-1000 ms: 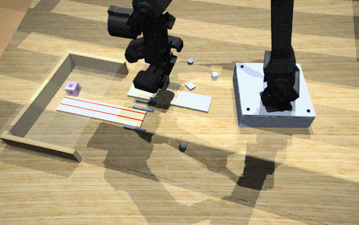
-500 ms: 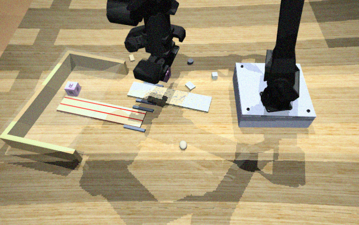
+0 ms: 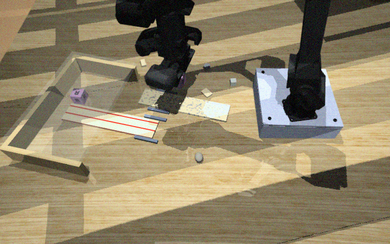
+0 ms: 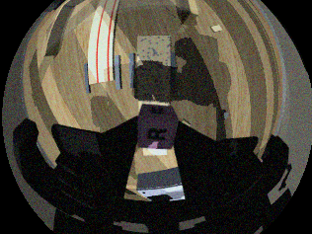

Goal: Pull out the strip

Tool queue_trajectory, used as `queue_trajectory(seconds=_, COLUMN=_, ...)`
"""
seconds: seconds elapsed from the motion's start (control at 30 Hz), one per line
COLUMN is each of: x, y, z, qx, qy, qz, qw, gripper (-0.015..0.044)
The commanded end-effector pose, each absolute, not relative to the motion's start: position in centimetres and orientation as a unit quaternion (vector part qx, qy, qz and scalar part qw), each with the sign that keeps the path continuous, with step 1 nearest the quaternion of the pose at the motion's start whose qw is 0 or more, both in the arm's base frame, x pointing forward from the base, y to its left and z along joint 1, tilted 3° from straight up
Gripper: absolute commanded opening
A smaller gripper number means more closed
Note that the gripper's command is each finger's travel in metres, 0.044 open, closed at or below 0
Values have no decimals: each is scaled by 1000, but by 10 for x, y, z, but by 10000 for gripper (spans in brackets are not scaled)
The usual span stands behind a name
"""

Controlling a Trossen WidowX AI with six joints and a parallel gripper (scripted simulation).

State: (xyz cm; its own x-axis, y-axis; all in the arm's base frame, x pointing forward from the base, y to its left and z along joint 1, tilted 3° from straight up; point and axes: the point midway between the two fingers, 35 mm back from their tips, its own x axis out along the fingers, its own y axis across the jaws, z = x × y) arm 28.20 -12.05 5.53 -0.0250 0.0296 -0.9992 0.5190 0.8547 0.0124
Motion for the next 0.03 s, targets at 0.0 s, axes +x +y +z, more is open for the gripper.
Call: queue_trajectory(seconds=0.0, x=282, y=-121, z=56, qx=194, qy=693, qz=-182, qw=670, gripper=0)
